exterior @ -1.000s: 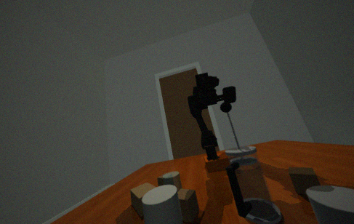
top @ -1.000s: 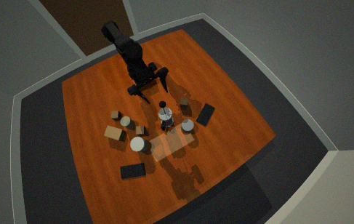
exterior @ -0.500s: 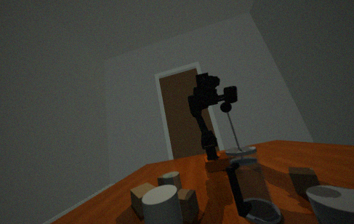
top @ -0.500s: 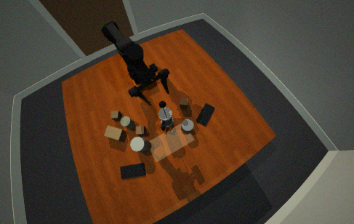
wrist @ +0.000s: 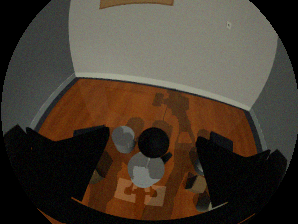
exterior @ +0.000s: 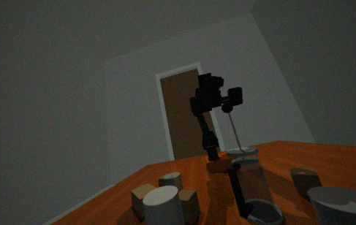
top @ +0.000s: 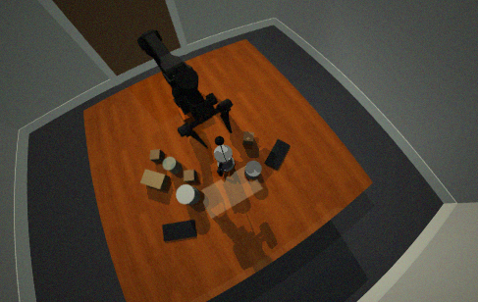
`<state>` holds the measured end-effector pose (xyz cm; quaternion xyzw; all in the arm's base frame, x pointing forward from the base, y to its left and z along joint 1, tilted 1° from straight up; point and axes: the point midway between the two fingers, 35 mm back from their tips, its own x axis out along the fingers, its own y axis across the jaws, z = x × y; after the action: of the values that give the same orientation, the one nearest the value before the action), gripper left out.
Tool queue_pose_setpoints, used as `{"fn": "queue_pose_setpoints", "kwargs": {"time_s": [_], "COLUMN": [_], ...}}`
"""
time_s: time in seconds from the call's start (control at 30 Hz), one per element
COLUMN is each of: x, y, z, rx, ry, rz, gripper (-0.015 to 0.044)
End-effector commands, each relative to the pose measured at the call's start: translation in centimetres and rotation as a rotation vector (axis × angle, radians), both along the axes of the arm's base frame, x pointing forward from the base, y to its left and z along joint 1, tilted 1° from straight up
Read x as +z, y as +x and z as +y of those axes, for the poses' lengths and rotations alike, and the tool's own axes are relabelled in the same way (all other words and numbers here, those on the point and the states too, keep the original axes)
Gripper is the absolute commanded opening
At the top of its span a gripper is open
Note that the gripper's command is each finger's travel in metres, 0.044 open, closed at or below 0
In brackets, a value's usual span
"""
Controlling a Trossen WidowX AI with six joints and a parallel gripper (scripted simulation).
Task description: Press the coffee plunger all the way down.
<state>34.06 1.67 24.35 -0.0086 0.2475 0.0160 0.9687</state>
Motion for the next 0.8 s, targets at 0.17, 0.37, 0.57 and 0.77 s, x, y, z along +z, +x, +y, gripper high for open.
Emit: {"fn": "queue_pose_setpoints", "kwargs": {"time_s": [0.17, 0.37, 0.57, 0.77], "x": [-0.5, -0.5, -0.5, -0.58], "y": [0.43, 0.43, 0.43, 0.45], "z": [0.01, 0.01, 0.01, 0.01], "rx": [0.003, 0.003, 0.003, 0.003], "ry": [-0.006, -0.006, -0.006, -0.006], "rz": [0.008, 0.008, 0.008, 0.008], "gripper": [0.0282, 0.013, 0.013, 0.013]}}
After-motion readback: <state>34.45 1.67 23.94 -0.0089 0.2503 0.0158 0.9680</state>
